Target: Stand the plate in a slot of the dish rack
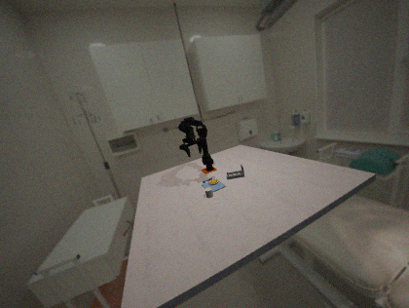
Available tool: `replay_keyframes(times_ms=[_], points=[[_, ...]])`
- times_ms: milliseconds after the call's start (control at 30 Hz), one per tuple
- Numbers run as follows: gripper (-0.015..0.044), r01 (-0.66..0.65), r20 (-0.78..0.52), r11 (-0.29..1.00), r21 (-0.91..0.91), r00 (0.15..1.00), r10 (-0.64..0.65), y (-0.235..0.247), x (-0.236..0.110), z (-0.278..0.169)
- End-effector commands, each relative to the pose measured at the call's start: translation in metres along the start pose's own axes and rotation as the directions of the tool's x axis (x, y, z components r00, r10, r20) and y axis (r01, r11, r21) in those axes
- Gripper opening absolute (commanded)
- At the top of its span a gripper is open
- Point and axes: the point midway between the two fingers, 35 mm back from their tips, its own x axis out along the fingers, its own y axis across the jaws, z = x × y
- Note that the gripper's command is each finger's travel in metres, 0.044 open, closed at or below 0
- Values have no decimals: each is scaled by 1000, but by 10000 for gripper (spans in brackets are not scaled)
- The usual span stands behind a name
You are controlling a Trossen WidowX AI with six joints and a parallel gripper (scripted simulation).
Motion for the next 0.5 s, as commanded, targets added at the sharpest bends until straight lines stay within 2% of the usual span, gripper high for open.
replay_keyframes(times_ms=[0,467], points=[[400,-8,-84,994,-105,996,-1,8,14,-10],[400,-129,-344,886,-444,938,-36,35,48,-45]])
